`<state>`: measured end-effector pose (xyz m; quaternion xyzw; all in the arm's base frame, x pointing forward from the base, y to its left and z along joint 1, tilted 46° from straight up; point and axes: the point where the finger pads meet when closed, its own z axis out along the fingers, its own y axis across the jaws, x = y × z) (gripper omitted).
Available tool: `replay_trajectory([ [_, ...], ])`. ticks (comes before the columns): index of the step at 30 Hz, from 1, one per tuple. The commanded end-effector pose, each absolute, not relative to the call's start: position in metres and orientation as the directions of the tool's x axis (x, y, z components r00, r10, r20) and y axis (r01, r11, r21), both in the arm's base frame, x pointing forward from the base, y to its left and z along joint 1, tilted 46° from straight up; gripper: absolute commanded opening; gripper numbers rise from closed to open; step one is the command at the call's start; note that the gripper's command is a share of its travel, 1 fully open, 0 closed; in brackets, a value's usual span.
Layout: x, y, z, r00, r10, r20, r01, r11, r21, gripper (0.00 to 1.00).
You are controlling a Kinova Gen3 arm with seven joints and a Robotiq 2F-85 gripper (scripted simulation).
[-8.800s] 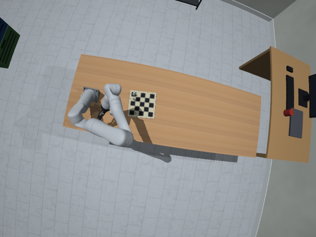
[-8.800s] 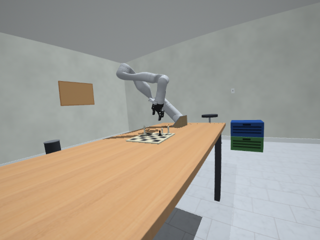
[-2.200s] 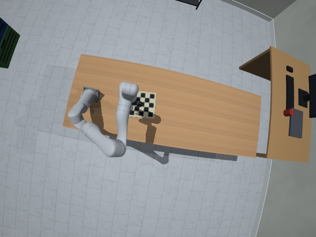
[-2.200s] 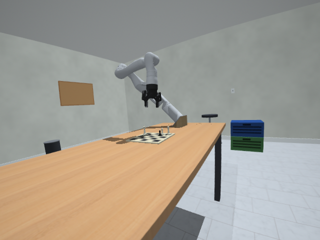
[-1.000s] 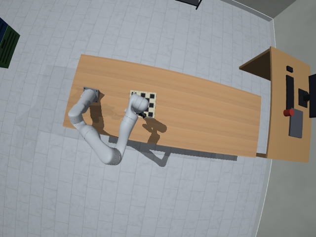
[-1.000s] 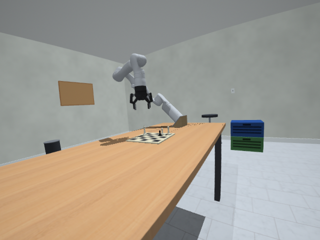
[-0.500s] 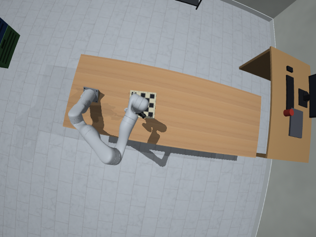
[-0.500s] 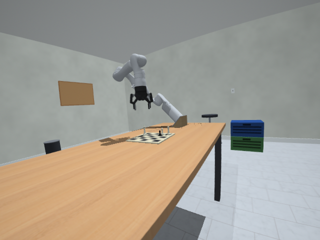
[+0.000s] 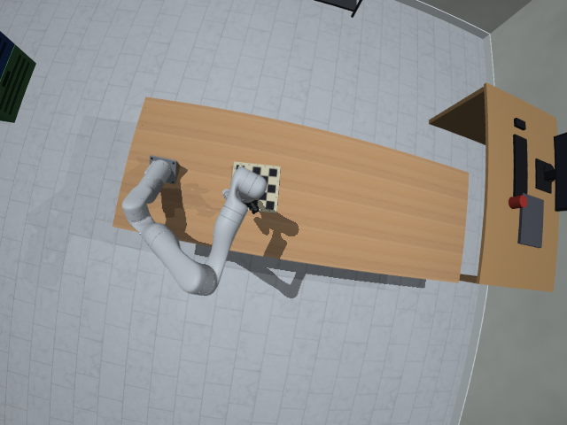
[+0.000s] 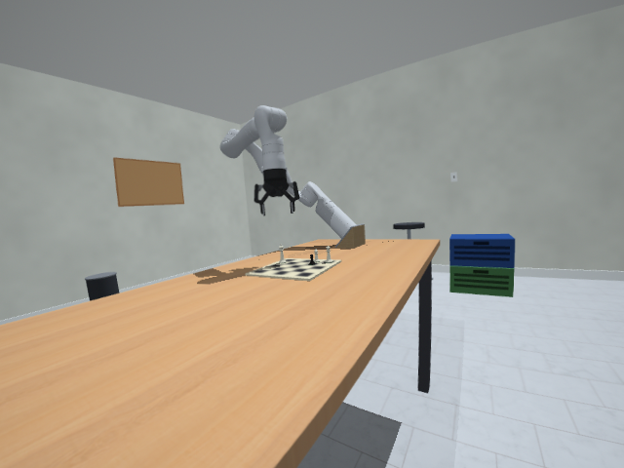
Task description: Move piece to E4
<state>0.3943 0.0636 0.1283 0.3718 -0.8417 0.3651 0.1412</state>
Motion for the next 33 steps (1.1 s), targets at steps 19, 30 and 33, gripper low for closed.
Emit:
replay_trajectory([
  [19, 0.392, 0.062, 0.123, -0.942, -0.253, 0.222, -0.335, 0.641, -0.691, 1.0],
  [30, 0.391, 0.06, 0.119, -0.999, -0.042, 0.001, -0.03, 0.686, -0.727, 1.0],
  [33, 0.391, 0.059, 0.118, -0.996, 0.035, -0.079, 0.081, 0.686, -0.723, 1.0],
])
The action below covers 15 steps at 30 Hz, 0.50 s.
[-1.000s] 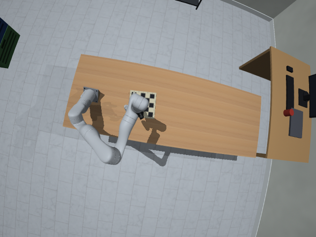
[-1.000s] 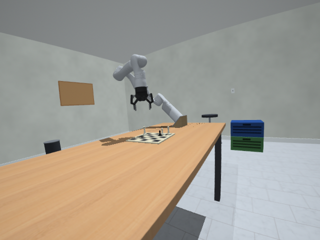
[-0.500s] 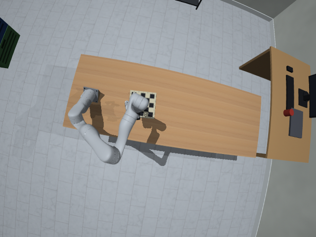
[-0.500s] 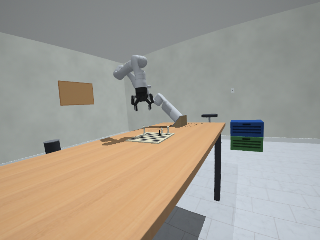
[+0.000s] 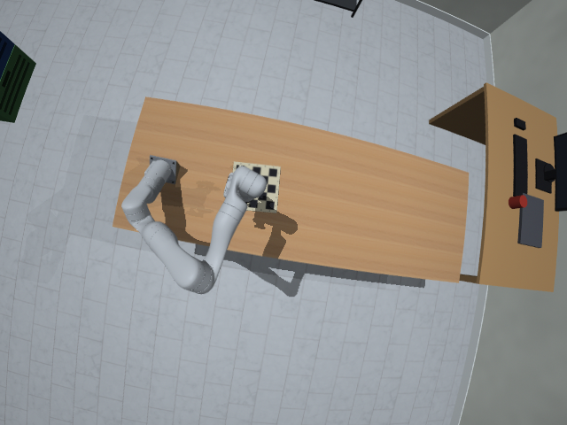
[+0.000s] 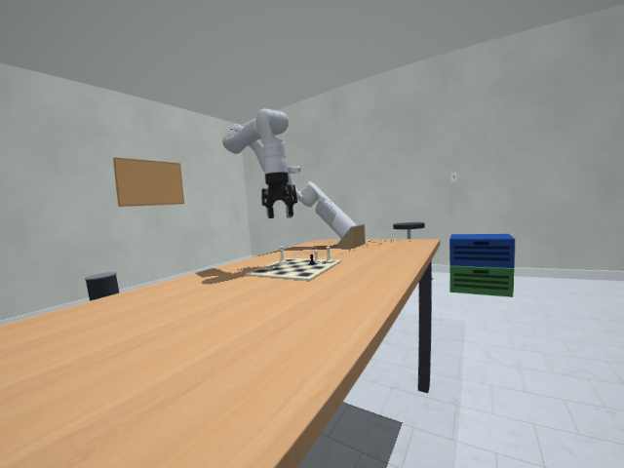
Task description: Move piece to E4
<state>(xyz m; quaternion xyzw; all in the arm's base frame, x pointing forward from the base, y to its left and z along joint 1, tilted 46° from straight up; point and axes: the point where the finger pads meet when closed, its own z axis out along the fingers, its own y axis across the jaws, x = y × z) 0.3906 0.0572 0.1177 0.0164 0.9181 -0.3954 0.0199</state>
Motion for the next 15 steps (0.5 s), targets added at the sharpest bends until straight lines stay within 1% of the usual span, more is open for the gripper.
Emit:
replay_trajectory([
  [1, 0.3906, 0.0586, 0.1179, -0.993, 0.06, -0.106, 0.118, 0.684, -0.72, 1.0],
  [6, 0.3903, 0.0572, 0.1164, -0.952, 0.19, -0.241, 0.305, 0.659, -0.687, 1.0],
  [12, 0.3902, 0.0554, 0.1147, -0.855, 0.338, -0.393, 0.518, 0.597, -0.613, 1.0],
  [14, 0.3902, 0.0554, 0.1147, -0.855, 0.338, -0.393, 0.518, 0.597, -0.613, 1.0],
  [15, 0.3902, 0.0551, 0.1145, -0.834, 0.361, -0.417, 0.551, 0.583, -0.597, 1.0],
])
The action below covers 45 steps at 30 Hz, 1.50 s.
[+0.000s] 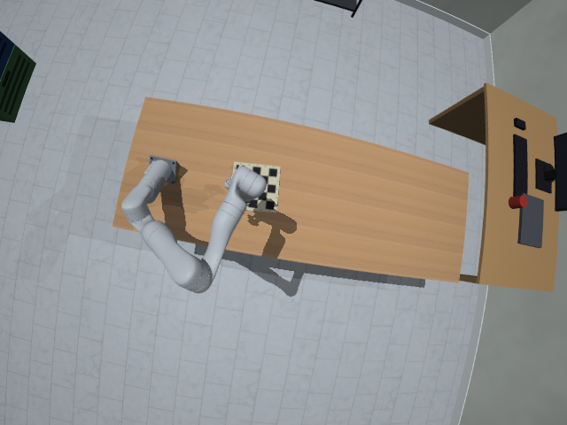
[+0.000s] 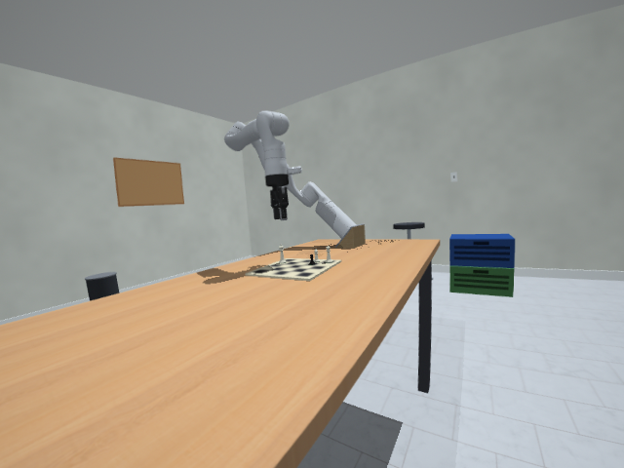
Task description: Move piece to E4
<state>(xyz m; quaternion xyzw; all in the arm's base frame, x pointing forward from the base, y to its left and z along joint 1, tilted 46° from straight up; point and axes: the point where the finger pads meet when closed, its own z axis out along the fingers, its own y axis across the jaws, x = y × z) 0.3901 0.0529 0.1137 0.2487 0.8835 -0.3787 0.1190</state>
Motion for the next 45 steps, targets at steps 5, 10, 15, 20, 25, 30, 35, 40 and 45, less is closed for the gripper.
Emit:
replay_trajectory([
  [5, 0.3904, 0.0537, 0.1134, -0.713, 0.467, -0.524, 0.701, 0.504, -0.505, 1.0],
  [10, 0.3908, 0.0523, 0.1126, -0.569, 0.553, -0.609, 0.822, 0.408, -0.397, 1.0],
  [15, 0.3912, 0.0512, 0.112, -0.444, 0.607, -0.659, 0.896, 0.325, -0.304, 1.0],
  [20, 0.3916, 0.0502, 0.1116, -0.317, 0.647, -0.694, 0.948, 0.239, -0.21, 1.0],
  [25, 0.3923, 0.0491, 0.1113, -0.161, 0.678, -0.717, 0.986, 0.134, -0.095, 1.0],
  [30, 0.393, 0.0481, 0.1111, -0.017, 0.692, -0.722, 0.999, 0.036, 0.011, 1.0],
  [35, 0.3934, 0.0476, 0.1111, 0.061, 0.694, -0.718, 0.998, -0.018, 0.068, 1.0],
  [40, 0.3941, 0.0468, 0.1111, 0.175, 0.689, -0.704, 0.984, -0.096, 0.151, 1.0],
  [45, 0.3947, 0.0462, 0.1111, 0.268, 0.678, -0.684, 0.963, -0.161, 0.218, 1.0],
])
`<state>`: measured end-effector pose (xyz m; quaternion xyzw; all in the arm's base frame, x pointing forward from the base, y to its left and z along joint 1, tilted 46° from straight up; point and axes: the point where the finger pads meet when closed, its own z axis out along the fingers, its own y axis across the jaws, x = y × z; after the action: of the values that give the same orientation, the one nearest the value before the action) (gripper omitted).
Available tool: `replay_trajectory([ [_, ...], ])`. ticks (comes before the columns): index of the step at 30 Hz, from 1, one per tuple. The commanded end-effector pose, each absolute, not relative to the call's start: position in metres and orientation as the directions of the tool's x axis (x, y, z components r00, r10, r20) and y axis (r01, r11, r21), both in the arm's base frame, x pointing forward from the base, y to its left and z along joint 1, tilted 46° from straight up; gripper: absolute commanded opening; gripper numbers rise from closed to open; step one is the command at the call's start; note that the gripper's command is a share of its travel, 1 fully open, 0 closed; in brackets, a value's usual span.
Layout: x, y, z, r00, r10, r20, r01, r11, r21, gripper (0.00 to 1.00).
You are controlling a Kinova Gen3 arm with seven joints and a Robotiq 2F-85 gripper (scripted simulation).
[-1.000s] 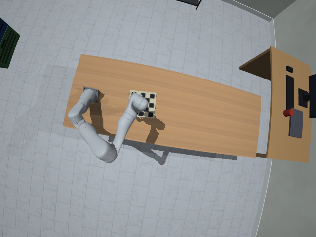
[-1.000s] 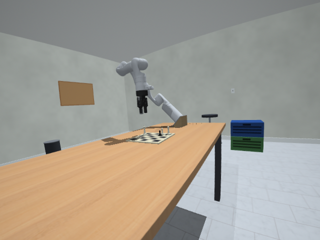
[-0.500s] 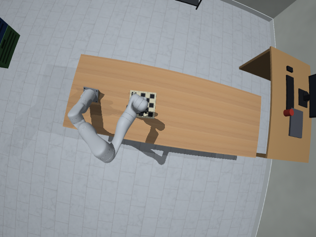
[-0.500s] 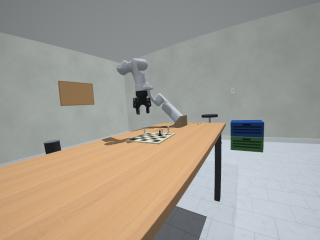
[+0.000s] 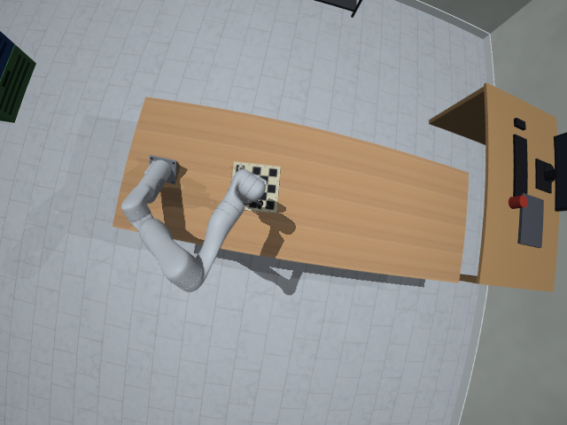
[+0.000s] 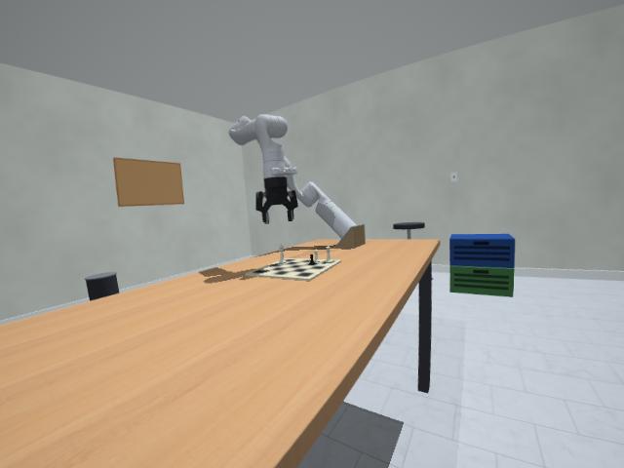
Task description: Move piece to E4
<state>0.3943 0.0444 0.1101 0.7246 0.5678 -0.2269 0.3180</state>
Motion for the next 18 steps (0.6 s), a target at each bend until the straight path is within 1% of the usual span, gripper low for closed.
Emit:
replay_trajectory([
  [1, 0.3948, 0.046, 0.1111, 0.284, 0.675, -0.68, 0.958, -0.172, 0.229, 1.0],
  [18, 0.3959, 0.045, 0.1113, 0.43, 0.643, -0.633, 0.902, -0.275, 0.334, 1.0],
])
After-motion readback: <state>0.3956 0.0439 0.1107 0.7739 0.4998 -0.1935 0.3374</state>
